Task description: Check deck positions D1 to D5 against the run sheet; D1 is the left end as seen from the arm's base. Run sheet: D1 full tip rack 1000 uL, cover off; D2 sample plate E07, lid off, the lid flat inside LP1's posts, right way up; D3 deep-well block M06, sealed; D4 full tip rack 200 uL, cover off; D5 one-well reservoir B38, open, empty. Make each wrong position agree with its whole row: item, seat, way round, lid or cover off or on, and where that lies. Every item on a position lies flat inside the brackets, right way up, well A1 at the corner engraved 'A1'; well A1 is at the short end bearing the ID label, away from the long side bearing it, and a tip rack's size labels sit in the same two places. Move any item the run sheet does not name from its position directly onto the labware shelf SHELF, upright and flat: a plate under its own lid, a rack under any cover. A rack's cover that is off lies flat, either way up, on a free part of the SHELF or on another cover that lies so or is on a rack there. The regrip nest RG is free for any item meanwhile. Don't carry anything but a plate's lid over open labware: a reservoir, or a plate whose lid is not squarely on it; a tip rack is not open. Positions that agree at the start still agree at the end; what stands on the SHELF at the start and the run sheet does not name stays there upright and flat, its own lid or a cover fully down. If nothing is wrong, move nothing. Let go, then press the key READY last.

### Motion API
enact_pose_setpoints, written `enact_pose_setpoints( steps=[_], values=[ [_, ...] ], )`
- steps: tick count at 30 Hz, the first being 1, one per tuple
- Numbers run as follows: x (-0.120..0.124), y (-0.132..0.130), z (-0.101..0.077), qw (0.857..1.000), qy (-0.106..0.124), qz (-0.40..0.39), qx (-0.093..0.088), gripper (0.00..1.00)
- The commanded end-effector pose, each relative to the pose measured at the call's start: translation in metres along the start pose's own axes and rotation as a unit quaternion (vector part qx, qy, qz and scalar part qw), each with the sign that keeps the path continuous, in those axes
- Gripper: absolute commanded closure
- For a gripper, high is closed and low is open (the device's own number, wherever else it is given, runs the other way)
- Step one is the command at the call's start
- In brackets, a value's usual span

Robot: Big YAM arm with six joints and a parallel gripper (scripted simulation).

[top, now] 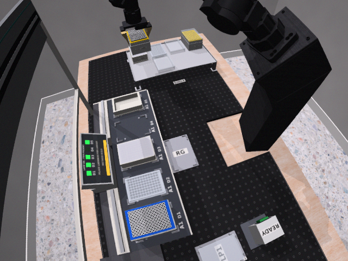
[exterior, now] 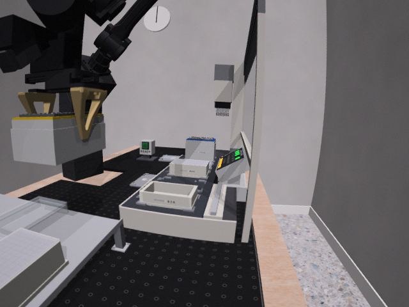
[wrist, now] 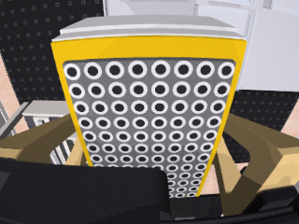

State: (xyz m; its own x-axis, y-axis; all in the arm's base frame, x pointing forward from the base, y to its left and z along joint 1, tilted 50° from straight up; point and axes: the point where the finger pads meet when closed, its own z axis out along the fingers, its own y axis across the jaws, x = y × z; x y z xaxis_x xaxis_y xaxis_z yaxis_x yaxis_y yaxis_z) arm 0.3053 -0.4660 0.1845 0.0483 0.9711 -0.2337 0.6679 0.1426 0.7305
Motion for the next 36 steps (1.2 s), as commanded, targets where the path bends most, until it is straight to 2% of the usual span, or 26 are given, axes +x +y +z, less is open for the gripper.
enact_pose_setpoints(
  steps=[1, 36],
  values=[
    [-0.013, 0.005, -0.031, 1.000, -0.024, -0.007, -0.004, 1.00],
    [-0.020, 0.015, -0.088, 0.999, -0.033, -0.016, -0.007, 1.00]
  ],
)
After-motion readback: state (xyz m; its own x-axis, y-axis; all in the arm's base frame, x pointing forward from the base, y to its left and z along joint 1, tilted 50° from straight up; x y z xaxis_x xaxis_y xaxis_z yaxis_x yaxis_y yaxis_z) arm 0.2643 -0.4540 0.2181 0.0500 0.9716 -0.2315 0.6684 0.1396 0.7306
